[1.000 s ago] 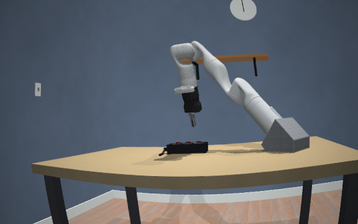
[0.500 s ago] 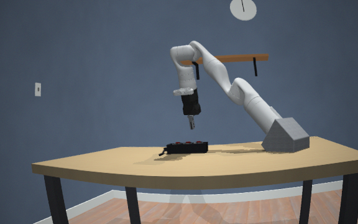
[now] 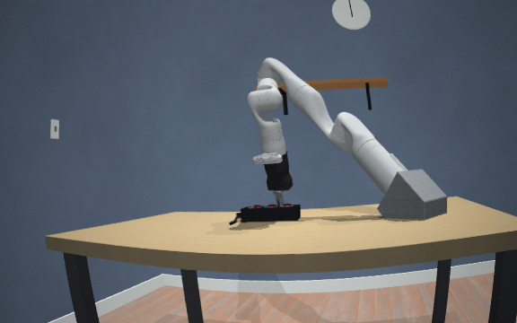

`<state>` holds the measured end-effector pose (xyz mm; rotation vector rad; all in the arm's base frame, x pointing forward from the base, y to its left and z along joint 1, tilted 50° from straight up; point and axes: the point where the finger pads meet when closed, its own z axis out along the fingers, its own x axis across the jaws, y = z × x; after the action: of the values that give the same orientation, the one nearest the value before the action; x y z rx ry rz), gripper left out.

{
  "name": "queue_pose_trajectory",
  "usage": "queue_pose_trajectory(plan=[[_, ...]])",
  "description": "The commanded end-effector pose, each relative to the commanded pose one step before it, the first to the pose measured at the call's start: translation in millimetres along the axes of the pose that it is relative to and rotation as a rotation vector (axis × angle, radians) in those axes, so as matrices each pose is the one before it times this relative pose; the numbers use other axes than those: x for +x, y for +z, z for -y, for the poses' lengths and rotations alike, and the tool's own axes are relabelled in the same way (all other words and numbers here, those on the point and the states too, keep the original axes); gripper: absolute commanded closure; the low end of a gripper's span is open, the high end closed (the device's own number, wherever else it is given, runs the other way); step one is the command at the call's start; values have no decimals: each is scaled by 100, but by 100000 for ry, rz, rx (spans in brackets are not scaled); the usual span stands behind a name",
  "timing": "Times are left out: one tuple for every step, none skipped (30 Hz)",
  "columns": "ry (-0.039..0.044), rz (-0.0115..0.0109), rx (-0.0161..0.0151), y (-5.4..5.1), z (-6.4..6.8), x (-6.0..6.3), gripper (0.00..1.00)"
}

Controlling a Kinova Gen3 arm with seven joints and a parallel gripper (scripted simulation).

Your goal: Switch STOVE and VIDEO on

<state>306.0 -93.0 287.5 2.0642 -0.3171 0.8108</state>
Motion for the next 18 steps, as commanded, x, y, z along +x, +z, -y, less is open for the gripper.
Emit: queue_pose_trajectory(plan=[[-534,272,-741,160,-37,-118,100],[0,0,0,0,0,0,100],[0,0,0,0,0,0,100],[0,0,0,0,0,0,100],[0,0,0,0,0,0,100],[0,0,0,0,0,0,100],[0,0,0,0,0,0,100],[0,0,0,0,0,0,100],[0,0,0,0,0,0,100],[0,0,0,0,0,0,100],[0,0,0,0,0,0,100],[0,0,0,0,0,0,100],[0,0,0,0,0,0,100],[0,0,0,0,0,0,100],[0,0,0,0,0,0,100],[0,0,0,0,0,0,100],[0,0,0,0,0,0,100],[0,0,0,0,0,0,100]])
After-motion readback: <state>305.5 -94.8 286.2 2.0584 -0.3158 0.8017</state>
